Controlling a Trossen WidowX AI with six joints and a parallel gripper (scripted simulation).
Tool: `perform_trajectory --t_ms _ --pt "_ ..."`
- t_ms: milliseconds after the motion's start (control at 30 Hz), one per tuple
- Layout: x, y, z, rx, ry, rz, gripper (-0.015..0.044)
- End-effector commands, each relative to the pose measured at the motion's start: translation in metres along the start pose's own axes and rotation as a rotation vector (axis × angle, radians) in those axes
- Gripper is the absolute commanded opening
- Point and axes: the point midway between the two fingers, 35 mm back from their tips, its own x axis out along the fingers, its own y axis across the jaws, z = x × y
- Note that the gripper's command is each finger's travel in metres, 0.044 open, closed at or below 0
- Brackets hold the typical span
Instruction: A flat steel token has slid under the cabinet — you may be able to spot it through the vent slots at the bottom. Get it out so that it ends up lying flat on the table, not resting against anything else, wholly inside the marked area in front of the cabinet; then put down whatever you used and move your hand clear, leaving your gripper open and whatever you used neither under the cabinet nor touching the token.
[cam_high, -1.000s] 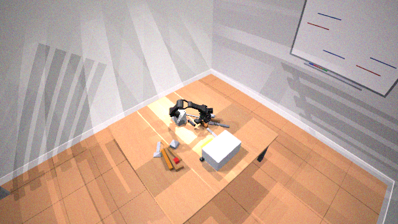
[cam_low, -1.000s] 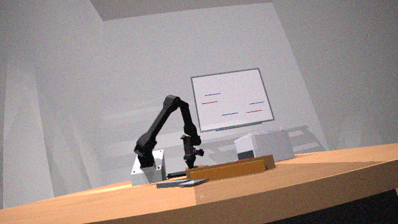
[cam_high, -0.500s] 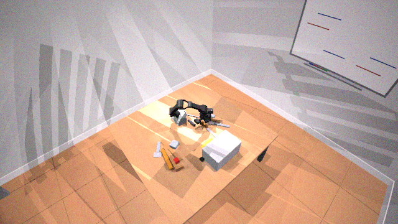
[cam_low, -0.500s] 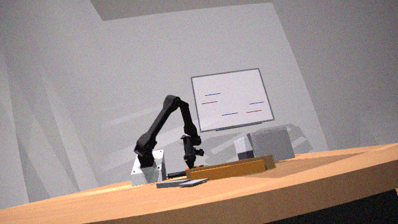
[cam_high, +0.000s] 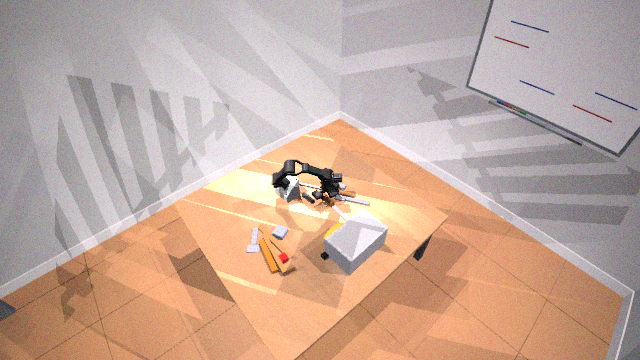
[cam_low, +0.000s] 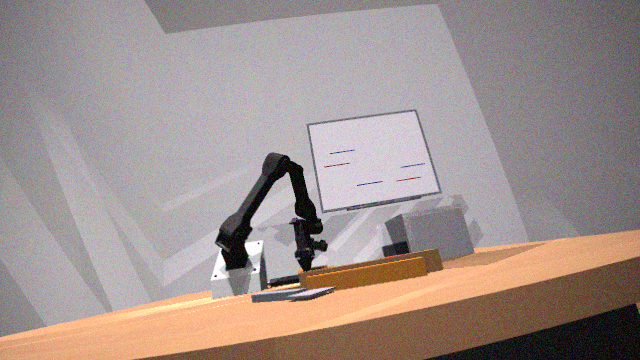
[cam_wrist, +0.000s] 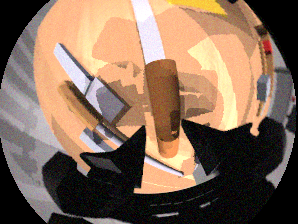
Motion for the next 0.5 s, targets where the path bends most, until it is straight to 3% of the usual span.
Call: perform_trajectory --t_ms 0,67,367,467 --pt "-0.0002 0.0002 0.0003 0.001 0.0 0.001 0.0217" --pt "-0.0002 0.0002 0.0003 0.001 0.0 0.001 0.0165" --pt "-0.0002 0.0002 0.0003 0.001 0.0 0.001 0.0105" --pt "-0.0002 0.0002 0.0003 0.001 0.0 0.001 0.0026"
